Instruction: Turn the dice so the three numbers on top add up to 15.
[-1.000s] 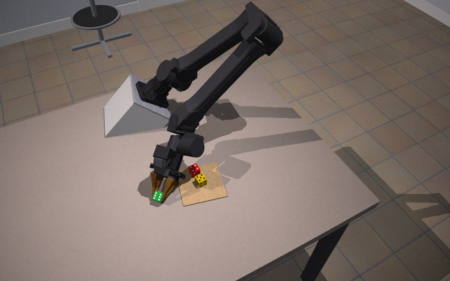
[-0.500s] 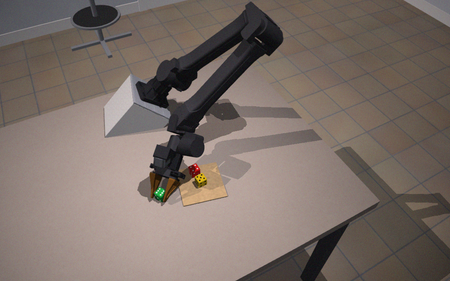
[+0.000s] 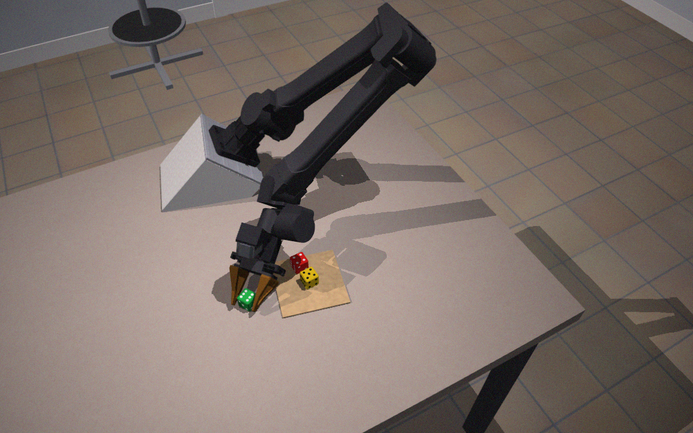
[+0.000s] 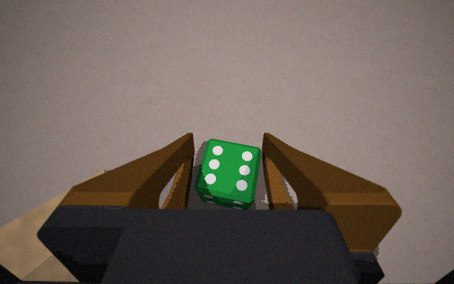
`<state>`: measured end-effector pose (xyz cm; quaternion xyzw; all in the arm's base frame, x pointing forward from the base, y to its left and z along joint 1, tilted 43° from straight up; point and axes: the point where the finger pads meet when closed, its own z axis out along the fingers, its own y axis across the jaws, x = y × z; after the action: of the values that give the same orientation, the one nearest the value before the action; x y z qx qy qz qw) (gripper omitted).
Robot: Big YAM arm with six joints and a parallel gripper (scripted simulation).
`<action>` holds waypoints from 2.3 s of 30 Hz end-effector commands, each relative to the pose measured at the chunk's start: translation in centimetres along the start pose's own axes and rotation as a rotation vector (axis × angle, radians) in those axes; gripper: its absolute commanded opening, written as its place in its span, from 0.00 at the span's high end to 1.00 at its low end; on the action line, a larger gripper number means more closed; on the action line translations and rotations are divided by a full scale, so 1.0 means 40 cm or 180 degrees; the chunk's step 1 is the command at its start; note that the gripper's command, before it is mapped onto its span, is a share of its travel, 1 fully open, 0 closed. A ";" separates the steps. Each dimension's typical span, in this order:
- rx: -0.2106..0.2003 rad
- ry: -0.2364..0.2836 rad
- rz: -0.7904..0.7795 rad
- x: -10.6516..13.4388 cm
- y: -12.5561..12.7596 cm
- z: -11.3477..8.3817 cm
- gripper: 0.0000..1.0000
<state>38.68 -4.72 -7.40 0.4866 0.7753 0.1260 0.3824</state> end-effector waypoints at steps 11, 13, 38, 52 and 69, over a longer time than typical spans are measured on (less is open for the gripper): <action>-0.0024 -0.0003 0.0020 0.007 0.008 0.008 0.55; -0.0024 -0.0003 0.0020 0.007 0.008 0.008 0.55; -0.0017 0.0001 0.0018 0.004 0.010 -0.017 0.55; -0.0014 0.0002 0.0018 0.005 0.007 -0.124 0.55; 0.0009 -0.0046 0.0013 -0.062 -0.002 -0.150 0.55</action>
<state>34.75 -4.55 -3.52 0.4911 0.7761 0.1281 0.3743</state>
